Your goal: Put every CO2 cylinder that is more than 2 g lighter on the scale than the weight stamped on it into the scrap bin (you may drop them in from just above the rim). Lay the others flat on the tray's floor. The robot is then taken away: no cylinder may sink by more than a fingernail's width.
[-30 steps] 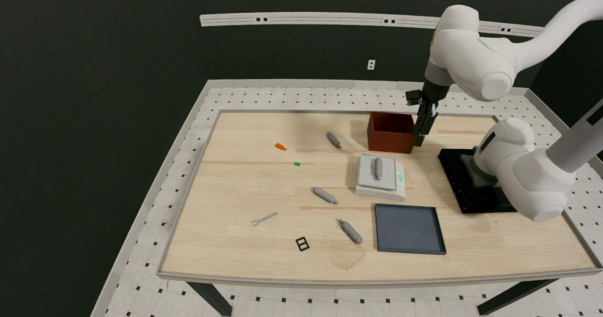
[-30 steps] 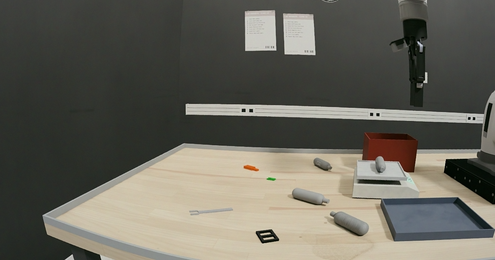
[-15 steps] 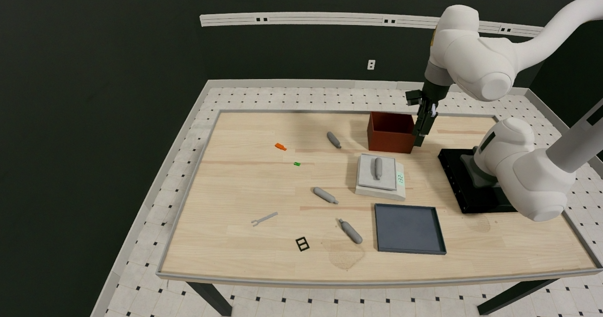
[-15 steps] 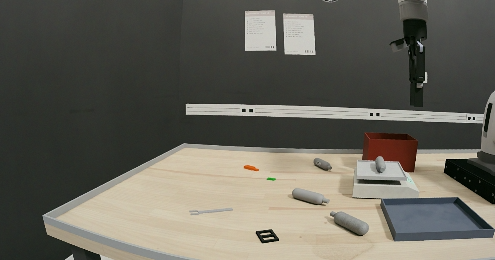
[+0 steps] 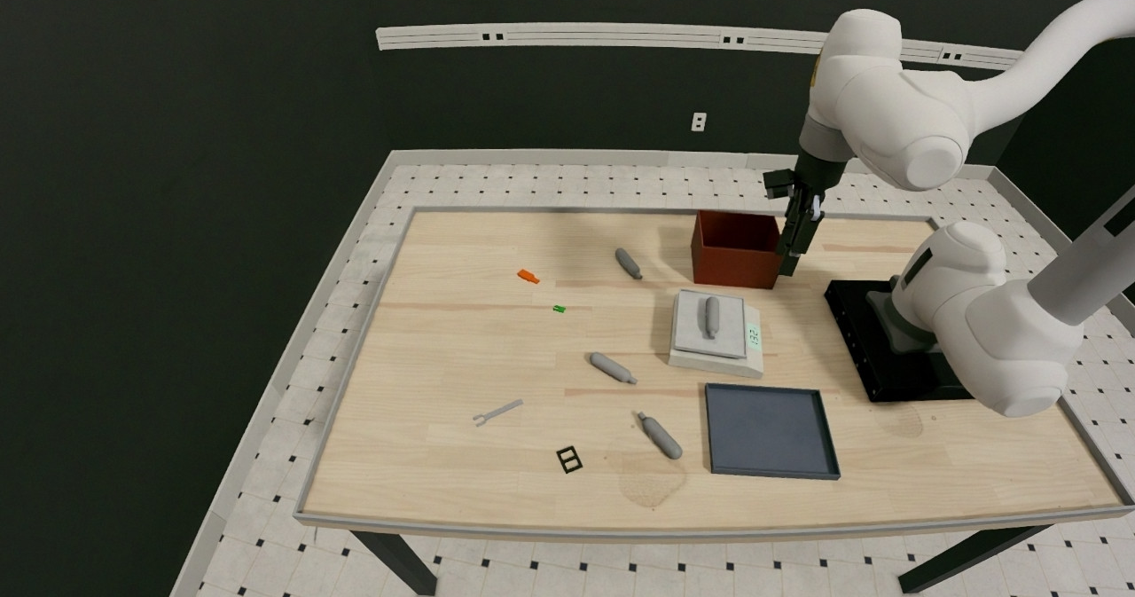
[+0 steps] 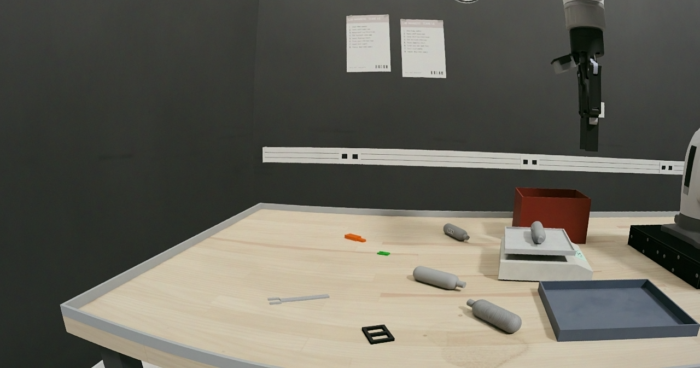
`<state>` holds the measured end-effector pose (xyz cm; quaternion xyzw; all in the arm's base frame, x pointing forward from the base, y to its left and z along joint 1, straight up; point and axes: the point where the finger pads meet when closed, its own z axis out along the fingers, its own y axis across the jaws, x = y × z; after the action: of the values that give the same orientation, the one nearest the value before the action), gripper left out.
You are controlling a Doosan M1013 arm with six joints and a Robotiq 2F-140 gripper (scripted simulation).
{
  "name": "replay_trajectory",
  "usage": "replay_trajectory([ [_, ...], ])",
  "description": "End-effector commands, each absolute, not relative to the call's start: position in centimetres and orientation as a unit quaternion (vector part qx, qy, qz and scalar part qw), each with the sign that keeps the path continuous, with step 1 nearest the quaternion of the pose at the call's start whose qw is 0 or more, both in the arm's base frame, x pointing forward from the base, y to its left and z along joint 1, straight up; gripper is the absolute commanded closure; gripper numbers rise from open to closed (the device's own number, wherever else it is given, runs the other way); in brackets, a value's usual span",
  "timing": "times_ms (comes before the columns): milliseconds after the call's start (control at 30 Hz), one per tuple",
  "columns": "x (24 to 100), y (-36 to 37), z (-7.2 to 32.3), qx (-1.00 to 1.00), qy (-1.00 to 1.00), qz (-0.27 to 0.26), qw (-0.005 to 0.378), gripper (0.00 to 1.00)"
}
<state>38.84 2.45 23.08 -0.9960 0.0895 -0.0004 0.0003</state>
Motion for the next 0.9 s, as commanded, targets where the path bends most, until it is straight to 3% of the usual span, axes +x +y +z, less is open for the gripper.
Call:
replay_trajectory([
  [0,38.9,2.5,23.1,-0.996,0.090,-0.001,0.001,0.61],
  [200,39.3,2.4,22.9,-0.992,0.123,-0.001,0.001,0.61],
  [867,48.4,0.6,15.7,-0.807,0.591,0.004,0.013,0.61],
])
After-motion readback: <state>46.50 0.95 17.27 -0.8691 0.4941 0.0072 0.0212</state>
